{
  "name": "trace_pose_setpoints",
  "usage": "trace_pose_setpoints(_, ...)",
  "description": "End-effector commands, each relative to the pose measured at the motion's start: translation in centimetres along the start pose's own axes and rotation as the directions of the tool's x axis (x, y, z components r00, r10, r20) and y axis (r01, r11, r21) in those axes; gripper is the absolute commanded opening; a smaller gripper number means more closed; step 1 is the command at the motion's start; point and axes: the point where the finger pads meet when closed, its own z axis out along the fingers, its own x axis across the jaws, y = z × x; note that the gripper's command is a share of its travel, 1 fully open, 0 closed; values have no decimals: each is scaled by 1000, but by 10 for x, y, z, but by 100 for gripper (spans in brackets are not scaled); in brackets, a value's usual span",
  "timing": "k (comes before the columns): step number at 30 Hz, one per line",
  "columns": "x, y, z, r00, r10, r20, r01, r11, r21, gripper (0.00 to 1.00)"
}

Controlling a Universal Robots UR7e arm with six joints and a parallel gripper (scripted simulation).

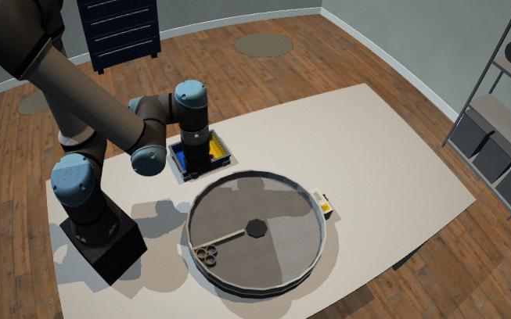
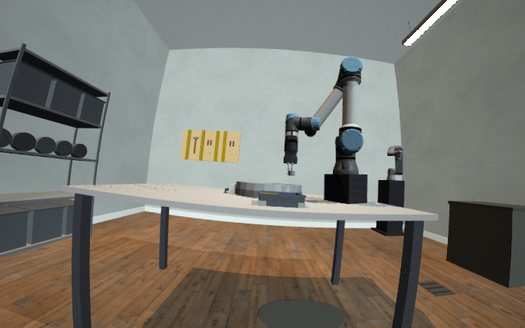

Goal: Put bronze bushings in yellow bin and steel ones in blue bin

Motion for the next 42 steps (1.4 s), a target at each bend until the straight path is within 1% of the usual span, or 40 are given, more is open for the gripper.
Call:
trace_pose_setpoints(1,-1,-36,0,1000,3,1,-3,1000,-6,0)
trace_pose_setpoints(6,-1,-36,0,1000,3,1,-3,1000,-6,0)
trace_pose_setpoints(10,-4,-79,0,1000,3,1,-3,1000,-6,0)
trace_pose_setpoints(11,-4,-79,0,1000,3,1,-3,1000,-6,0)
trace_pose_setpoints(12,-4,-90,0,1000,3,1,-3,1000,-6,0)
trace_pose_setpoints(15,-4,-90,0,1000,3,1,-3,1000,-6,0)
trace_pose_setpoints(18,-7,-121,0,1000,3,1,-3,1000,-6,0)
trace_pose_setpoints(20,-7,-121,0,1000,3,1,-3,1000,-6,0)
trace_pose_setpoints(22,-8,-143,1,1000,3,1,-3,1000,-6,0)
trace_pose_setpoints(25,-8,-143,1,1000,3,1,-3,1000,-6,0)
trace_pose_setpoints(28,-11,-174,1,1000,3,1,-3,1000,-6,0)
trace_pose_setpoints(30,-11,-185,1,1000,3,1,-3,1000,-6,0)
trace_pose_setpoints(31,-12,-194,1,1000,3,1,-3,1000,-6,0)
trace_pose_setpoints(42,-12,-196,1,1000,3,1,-3,1000,-6,0)
